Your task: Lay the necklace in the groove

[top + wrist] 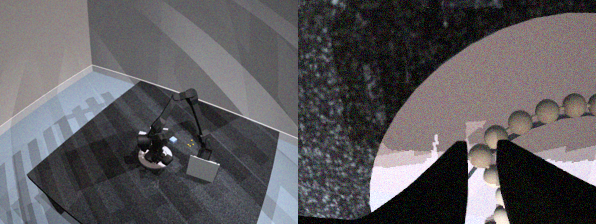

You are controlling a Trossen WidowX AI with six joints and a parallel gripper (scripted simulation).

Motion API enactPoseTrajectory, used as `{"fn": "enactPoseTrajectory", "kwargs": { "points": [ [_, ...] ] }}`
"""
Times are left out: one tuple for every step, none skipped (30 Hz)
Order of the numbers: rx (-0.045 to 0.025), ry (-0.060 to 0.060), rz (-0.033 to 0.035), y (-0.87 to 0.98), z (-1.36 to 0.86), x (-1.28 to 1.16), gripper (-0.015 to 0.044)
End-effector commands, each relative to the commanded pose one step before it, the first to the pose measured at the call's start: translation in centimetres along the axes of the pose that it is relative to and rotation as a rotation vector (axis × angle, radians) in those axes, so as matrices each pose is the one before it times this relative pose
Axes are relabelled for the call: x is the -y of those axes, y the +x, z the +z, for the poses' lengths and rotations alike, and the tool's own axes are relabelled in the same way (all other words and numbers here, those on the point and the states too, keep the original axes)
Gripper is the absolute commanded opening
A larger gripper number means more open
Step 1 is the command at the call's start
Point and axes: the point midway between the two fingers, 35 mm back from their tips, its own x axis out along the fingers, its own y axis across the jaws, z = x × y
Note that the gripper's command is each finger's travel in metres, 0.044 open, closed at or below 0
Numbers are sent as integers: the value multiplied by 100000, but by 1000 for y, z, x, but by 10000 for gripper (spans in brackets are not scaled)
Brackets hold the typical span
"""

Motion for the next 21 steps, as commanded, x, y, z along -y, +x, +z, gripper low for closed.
{"fn": "enactPoseTrajectory", "kwargs": {
  "points": [
    [-127,78,-79,3,-28,27,131],
    [0,0,0,0,0,0,157],
    [0,0,0,0,0,0,184],
    [0,0,0,0,0,0,210],
    [0,0,0,0,0,0,236],
    [0,0,0,0,0,0,263],
    [0,0,0,0,0,0,289],
    [0,0,0,0,0,0,315],
    [-41,-51,44,-42,-12,-18,341],
    [-125,-153,131,-125,-38,-56,368],
    [-191,-229,195,-187,-59,-84,394],
    [-131,-152,129,-125,-40,-57,420],
    [119,-94,-44,277,47,51,440],
    [-61,18,39,-137,1,0,440],
    [-63,18,38,-138,0,-1,440],
    [-21,6,13,-46,0,0,440],
    [0,0,0,0,0,0,440],
    [0,0,0,0,0,0,440],
    [0,0,0,0,0,0,440],
    [0,0,0,0,0,0,440],
    [0,0,0,0,0,0,440]
  ]
}}
